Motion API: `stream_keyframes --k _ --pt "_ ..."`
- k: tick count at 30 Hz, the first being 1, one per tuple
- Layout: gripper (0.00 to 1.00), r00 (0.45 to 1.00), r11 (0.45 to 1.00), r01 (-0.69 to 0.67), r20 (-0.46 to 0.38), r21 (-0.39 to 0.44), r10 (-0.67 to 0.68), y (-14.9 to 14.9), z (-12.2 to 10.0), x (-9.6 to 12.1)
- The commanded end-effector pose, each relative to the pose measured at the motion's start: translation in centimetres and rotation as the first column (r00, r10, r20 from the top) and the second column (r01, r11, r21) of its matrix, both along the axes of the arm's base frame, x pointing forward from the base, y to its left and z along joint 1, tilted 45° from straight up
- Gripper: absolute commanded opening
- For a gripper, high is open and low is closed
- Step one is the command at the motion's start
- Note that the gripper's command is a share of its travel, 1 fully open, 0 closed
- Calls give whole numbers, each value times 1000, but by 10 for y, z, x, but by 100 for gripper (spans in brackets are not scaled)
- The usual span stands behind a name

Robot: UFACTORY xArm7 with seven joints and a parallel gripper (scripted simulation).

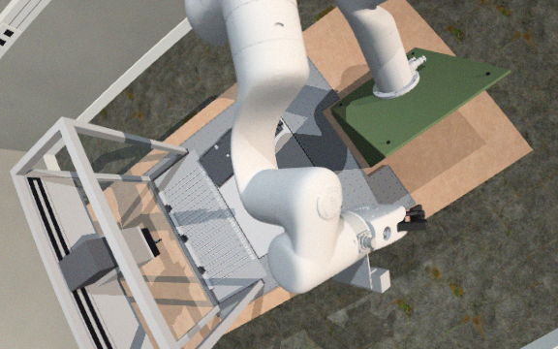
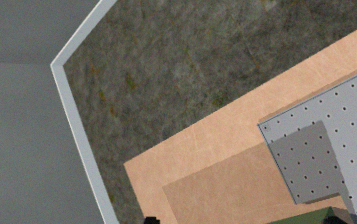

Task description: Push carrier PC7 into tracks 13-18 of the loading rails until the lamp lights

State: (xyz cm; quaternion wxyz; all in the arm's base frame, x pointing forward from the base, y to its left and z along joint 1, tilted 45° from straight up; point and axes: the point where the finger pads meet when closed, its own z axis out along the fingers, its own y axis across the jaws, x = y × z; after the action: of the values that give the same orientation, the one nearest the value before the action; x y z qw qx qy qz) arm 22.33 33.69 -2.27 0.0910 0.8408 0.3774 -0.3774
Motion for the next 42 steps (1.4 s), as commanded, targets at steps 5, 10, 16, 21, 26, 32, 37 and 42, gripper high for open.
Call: stream_keyframes --k 5,10,16,21,26,32,37,42 --pt "100 1000 1000 -2 2 4 2 2 1 0" --pt "100 1000 1000 -2 2 4 2 2 1 0" --pt "100 1000 1000 -2 2 4 2 2 1 0" --pt "100 998 998 -54 36 17 53 -10 1 16" --pt "100 995 996 -83 52 19 82 -24 1 34" --pt "100 992 994 -106 66 21 105 -44 1 57" --pt "100 983 987 -161 92 21 158 -54 2 68" --pt "100 983 987 -161 92 21 159 -71 2 86"
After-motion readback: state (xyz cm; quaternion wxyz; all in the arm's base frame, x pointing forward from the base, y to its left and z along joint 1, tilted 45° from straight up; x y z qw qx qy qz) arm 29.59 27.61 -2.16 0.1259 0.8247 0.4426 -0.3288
